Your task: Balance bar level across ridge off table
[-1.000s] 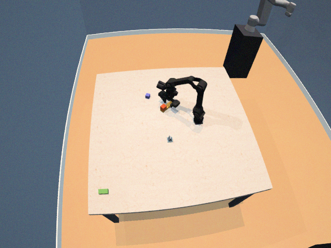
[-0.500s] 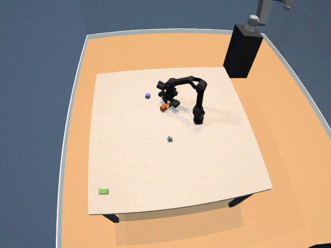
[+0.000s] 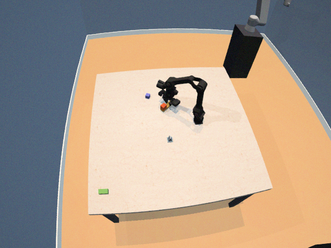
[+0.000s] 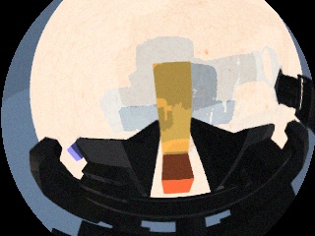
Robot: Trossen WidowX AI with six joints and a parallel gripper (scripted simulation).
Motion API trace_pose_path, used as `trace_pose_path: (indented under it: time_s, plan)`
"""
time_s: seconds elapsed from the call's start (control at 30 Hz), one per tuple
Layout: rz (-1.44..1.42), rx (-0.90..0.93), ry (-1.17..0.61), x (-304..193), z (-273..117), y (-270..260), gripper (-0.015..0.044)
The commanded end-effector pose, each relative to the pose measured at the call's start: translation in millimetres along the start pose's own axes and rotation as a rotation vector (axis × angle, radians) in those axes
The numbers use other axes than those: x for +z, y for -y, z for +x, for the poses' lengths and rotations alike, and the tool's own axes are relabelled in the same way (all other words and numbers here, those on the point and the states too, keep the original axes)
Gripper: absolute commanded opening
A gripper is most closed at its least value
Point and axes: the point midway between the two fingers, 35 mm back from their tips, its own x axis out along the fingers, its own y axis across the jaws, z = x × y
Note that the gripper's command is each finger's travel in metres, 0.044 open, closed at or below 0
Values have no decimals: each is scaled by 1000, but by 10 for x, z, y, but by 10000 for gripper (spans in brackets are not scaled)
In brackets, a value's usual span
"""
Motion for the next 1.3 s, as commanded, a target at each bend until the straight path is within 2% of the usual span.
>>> trace_pose_path:
  time_s: [0.0, 0.97, 1.27]
  plan:
    - [1, 17, -5, -9, -129, -38, 0]
    - [-3, 14, -6, -5, -817, 10, 0]
    - [-336, 14, -6, -190, -819, 64, 0]
